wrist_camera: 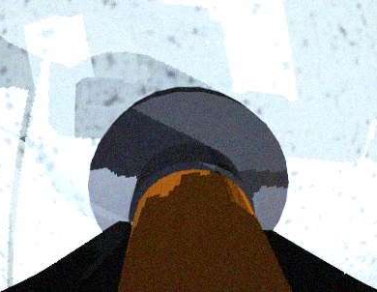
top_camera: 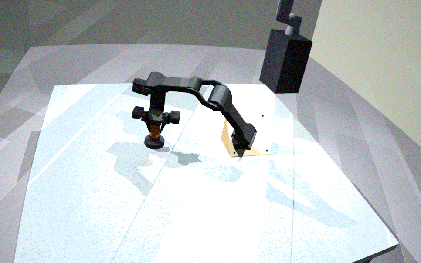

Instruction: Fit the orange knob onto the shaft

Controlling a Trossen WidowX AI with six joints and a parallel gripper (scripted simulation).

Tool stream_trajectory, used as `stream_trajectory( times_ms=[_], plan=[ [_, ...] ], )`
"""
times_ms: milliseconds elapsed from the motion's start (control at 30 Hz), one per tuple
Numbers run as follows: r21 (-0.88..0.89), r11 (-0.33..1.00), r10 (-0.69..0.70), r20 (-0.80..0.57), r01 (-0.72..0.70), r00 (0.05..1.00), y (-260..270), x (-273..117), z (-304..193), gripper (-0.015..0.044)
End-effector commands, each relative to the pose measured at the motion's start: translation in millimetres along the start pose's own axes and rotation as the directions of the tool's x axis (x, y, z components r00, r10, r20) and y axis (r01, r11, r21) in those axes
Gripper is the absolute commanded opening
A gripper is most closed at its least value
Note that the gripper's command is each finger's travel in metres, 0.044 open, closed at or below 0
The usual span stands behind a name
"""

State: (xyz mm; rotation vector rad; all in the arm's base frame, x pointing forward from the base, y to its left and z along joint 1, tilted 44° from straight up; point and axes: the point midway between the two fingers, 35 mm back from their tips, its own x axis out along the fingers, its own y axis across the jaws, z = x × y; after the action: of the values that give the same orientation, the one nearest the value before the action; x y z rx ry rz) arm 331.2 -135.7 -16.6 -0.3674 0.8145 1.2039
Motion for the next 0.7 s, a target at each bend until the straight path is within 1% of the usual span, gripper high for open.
stream_trajectory(
  times_ms=[0,33,567,600,667],
  plan=[
    [-0.004,1.0,0.0,0.0,0.0,1.0,-0.1,-0.2,0.1,0.0],
    [-0.004,1.0,0.0,0.0,0.0,1.0,-0.1,-0.2,0.1,0.0],
    [-0.004,1.0,0.0,0.0,0.0,1.0,-0.1,-0.2,0.1,0.042],
    [-0.004,1.0,0.0,0.0,0.0,1.0,-0.1,-0.2,0.1,0.044],
    [-0.004,1.0,0.0,0.0,0.0,1.0,-0.1,-0.2,0.1,0.044]
  ],
)
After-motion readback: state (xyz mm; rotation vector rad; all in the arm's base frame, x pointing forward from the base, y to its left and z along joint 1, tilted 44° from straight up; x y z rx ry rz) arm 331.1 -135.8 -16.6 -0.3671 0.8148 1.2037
